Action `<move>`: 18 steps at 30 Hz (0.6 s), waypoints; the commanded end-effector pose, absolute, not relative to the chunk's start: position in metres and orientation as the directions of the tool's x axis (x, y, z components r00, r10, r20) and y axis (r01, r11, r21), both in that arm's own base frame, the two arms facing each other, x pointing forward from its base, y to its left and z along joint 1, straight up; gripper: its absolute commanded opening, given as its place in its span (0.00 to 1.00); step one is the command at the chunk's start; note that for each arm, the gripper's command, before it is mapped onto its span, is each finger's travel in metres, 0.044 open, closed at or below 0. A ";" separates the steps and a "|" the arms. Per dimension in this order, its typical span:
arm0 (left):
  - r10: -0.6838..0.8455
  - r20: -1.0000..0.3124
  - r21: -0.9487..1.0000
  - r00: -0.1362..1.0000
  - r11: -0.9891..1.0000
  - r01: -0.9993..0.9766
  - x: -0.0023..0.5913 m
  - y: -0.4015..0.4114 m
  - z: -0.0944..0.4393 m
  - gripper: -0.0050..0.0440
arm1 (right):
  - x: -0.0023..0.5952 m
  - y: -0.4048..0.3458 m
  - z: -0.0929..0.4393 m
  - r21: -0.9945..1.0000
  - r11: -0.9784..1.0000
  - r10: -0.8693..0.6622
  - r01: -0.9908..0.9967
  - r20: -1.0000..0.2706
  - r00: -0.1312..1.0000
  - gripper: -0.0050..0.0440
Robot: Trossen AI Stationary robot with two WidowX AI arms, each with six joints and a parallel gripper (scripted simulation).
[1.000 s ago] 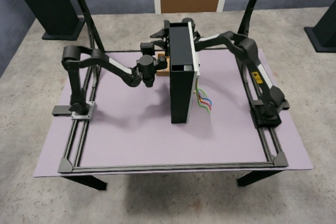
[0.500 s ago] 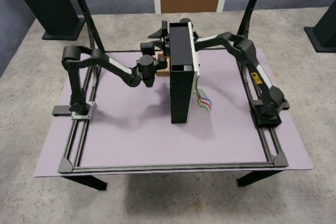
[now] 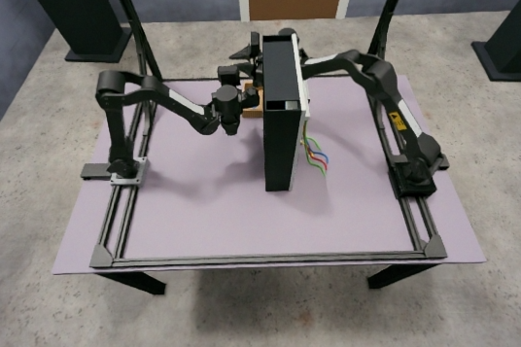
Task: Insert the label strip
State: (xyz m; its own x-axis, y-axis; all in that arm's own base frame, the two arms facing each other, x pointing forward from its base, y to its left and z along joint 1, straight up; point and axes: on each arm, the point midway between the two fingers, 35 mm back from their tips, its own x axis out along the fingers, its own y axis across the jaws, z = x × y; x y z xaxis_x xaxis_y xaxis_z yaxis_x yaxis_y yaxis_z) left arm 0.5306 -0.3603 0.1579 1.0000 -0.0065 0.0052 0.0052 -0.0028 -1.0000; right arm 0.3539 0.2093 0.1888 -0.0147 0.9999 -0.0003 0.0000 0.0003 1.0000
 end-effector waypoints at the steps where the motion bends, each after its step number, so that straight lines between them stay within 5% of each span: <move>1: -0.010 0.030 -0.999 0.999 -0.028 0.030 0.532 -0.361 0.176 0.43 | 0.355 0.210 0.198 1.000 -0.004 1.000 -0.023 0.003 -0.011 0.00; 18: -0.010 0.030 -0.999 0.999 -0.028 0.030 0.532 -0.361 0.176 0.27 | 0.355 0.210 0.198 1.000 -0.004 1.000 -0.023 0.003 -0.011 0.00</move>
